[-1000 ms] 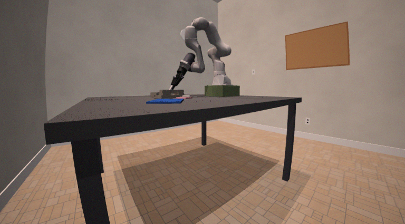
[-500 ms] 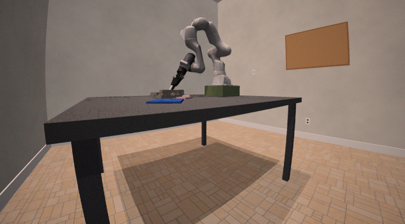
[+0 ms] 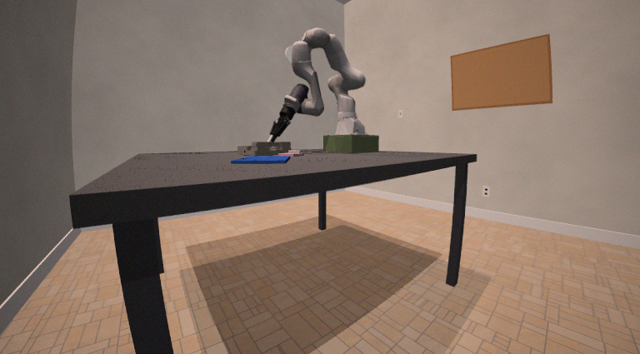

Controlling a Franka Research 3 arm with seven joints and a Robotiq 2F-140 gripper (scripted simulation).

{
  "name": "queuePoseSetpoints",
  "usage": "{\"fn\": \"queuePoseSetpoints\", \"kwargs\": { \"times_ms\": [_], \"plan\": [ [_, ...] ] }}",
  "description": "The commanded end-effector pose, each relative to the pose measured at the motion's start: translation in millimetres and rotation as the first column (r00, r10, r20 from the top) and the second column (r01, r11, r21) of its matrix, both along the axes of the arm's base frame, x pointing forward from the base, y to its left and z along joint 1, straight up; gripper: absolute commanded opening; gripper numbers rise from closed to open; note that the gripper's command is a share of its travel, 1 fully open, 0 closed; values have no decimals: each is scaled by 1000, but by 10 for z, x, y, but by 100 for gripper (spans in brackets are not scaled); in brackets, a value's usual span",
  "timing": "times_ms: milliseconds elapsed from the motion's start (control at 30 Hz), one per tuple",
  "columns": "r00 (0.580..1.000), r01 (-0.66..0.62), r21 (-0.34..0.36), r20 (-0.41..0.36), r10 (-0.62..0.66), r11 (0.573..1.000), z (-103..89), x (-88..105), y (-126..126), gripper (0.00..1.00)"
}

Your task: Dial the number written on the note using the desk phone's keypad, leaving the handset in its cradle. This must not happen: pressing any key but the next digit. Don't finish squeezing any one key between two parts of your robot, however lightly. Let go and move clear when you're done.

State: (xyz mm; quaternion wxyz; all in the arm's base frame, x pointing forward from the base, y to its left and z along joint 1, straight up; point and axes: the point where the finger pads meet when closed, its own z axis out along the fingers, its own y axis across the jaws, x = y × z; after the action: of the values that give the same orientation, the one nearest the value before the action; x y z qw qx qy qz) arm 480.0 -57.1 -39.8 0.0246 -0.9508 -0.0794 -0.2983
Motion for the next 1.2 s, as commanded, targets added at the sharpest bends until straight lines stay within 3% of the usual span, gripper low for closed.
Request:
{"fn": "queuePoseSetpoints", "kwargs": {
  "times_ms": [0, 267, 1167],
  "plan": [
    [1000, 3, 1, 3, -3, 1000, 20, 10, -6, 0],
    [1000, 3, 1, 3, -3, 1000, 104, 10, -6, 0],
    [1000, 3, 1, 3, -3, 1000, 105, -17, 159, 0]
  ]
}}
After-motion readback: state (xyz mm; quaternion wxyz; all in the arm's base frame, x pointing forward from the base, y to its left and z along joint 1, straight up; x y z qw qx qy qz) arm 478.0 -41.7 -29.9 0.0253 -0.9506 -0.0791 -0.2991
